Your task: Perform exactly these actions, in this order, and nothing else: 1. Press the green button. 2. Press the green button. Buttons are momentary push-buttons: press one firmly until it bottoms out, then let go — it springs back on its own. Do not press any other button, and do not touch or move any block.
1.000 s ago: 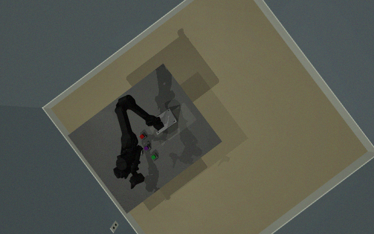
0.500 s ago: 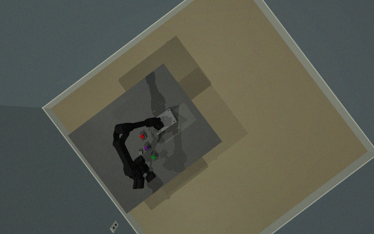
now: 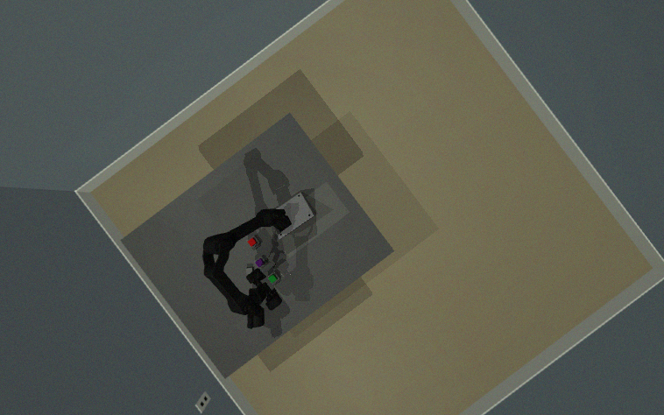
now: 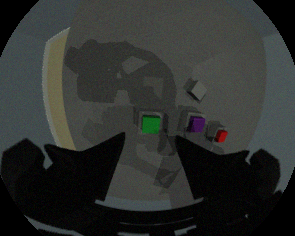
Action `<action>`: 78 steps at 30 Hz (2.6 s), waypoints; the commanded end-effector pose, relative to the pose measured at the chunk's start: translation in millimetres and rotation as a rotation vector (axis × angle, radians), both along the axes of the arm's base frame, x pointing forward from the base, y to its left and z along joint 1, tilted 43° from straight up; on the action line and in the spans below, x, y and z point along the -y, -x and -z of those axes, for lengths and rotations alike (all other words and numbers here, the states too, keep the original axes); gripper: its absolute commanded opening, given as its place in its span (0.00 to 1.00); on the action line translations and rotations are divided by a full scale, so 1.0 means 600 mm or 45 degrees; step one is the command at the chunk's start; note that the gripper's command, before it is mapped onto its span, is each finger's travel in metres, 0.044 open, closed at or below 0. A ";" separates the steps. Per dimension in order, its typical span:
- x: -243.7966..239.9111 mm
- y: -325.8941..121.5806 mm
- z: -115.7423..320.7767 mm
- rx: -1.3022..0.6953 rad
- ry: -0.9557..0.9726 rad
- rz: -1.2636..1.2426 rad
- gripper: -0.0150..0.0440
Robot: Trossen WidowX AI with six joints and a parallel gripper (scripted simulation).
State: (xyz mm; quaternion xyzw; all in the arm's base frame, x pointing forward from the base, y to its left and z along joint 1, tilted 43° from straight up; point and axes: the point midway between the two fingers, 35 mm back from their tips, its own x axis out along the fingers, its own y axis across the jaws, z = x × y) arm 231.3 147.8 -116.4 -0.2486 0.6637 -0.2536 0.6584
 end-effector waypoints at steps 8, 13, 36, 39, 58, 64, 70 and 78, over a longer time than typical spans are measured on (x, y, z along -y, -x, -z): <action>0.024 0.006 0.019 -0.014 0.017 -0.003 0.29; 0.024 0.006 0.019 -0.014 0.017 -0.003 0.29; 0.060 0.006 0.058 -0.013 0.019 -0.003 0.29; 0.061 0.006 0.059 -0.013 0.019 -0.003 0.29; 0.055 0.006 0.055 -0.011 0.013 0.003 0.29; 0.024 0.006 0.019 -0.014 0.017 -0.003 0.29; 0.030 0.005 0.027 -0.013 0.017 -0.003 0.29; 0.045 0.005 0.043 -0.013 0.018 -0.003 0.29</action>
